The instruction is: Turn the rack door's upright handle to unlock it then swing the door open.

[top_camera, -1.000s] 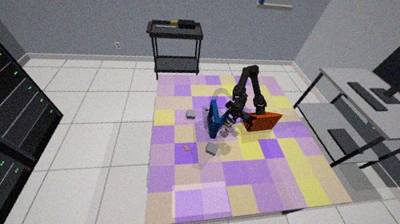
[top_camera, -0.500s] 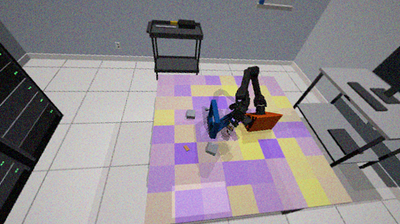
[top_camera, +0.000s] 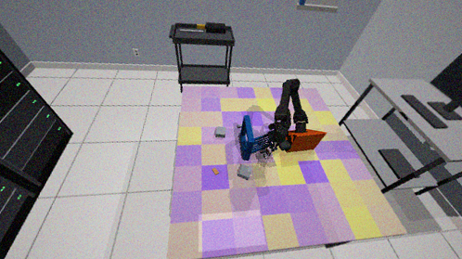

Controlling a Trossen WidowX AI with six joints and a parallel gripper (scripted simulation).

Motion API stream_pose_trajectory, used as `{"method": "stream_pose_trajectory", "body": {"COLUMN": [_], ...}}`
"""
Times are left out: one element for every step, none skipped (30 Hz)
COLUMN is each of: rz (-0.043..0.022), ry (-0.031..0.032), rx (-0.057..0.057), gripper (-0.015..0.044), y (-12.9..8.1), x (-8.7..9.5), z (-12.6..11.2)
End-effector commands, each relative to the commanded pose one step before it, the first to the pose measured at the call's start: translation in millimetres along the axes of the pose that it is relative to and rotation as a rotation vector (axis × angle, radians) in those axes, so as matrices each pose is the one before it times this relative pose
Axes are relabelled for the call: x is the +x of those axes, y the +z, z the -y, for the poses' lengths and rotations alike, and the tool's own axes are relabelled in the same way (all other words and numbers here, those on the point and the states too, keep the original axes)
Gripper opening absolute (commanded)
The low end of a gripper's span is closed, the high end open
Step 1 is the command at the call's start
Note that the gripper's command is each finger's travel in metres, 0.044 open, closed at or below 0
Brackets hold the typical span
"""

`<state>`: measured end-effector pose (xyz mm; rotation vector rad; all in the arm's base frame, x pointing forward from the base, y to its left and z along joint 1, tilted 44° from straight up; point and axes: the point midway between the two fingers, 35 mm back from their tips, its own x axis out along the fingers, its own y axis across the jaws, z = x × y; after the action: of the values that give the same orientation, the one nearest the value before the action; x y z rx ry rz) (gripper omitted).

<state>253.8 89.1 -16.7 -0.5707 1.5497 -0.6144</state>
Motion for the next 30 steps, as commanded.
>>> {"method": "stream_pose_trajectory", "body": {"rz": [-0.00259,0.00006,0.00006,0.00005,0.00005,0.00005,0.00005,0.00005,0.00004,0.00005,0.00005,0.00004,0.00005,0.00004,0.00004,0.00003,0.00003,0.00002,0.00001,0.0,0.0,-0.00001,0.0,0.0,0.0,0.0,0.0,0.0,0.0,0.0], "ry": [0.00249,0.00016,0.00016,0.00017,0.00017,0.00017,0.00017,0.00017,0.00017,0.00017,0.00017,0.00017,0.00017,0.00017,0.00017,0.00015,0.00014,0.00011,0.00006,0.00002,0.0,0.0,0.0,0.0,0.0,0.0,0.0,0.0,0.0,0.0], "rx": [0.0819,0.0169,0.0169,0.0186,0.0191,0.0191,0.0183,0.0184,0.0184,0.0182,0.0184,0.0184,0.0181,0.0182,0.0182,0.0157,0.0152,0.0112,0.0067,0.0023,0.0,0.0,0.0,0.0,0.0,0.0,0.0,0.0,0.0,0.0], "gripper": [0.0026,0.0026,0.0026,0.0026,0.0026,0.0026,0.0026,0.0026,0.0026,0.0026,0.0026,0.0026,0.0026,0.0026,0.0026,0.0026,0.0026,0.0026,0.0026,0.0026,0.0026,0.0026,0.0026,0.0026,0.0026,0.0026,0.0026,0.0026,0.0026,0.0026], "y": [2.79,0.51,0.45,0.62,0.56,0.49,0.6,0.54,0.47,0.61,0.55,0.49,0.62,0.56,0.49,0.39,0.33,0.21,0.11,0.04,0.0,-0.12,0.0,0.0,0.0,0.0,0.0,0.0,0.0,0.0], "x": [-0.16,-0.03,-0.02,-0.05,-0.03,-0.01,-0.05,-0.03,-0.01,-0.05,-0.03,-0.01,-0.05,-0.03,-0.01,-0.01,0.01,0.01,0.01,0.0,0.0,0.0,0.0,0.0,0.0,0.0,0.0,0.0,0.0,0.0], "z": [-6.72,-2.35,-2.36,-2.58,-2.66,-2.68,-2.55,-2.57,-2.58,-2.53,-2.57,-2.58,-2.51,-2.53,-2.54,-2.23,-2.15,-1.6,-0.96,-0.32,0.0,0.02,0.0,0.0,0.0,0.0,0.0,0.0,0.0,0.0]}}
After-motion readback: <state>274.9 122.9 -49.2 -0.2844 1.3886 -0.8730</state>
